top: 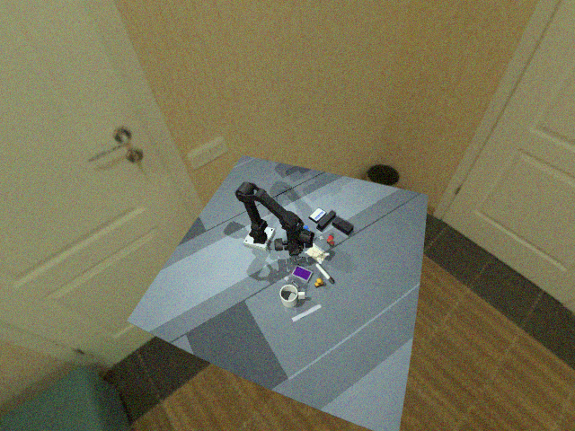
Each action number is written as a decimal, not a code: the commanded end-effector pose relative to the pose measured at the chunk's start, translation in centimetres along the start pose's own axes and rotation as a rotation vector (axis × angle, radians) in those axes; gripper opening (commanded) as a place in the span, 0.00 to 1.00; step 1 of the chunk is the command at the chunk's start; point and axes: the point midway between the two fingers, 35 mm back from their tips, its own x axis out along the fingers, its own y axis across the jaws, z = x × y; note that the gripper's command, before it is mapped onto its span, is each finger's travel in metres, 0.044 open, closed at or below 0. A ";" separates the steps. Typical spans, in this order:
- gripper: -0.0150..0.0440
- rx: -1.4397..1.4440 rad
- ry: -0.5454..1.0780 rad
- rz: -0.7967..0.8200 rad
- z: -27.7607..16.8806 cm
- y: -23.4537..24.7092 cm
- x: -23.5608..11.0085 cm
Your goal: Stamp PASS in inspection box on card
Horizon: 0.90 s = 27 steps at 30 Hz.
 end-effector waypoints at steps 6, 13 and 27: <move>0.25 -0.005 0.003 -0.013 -0.2 -0.4 1.6; 0.34 0.000 0.002 -0.004 -0.1 -0.2 1.3; 0.70 -0.002 0.002 -0.006 0.2 0.4 -2.2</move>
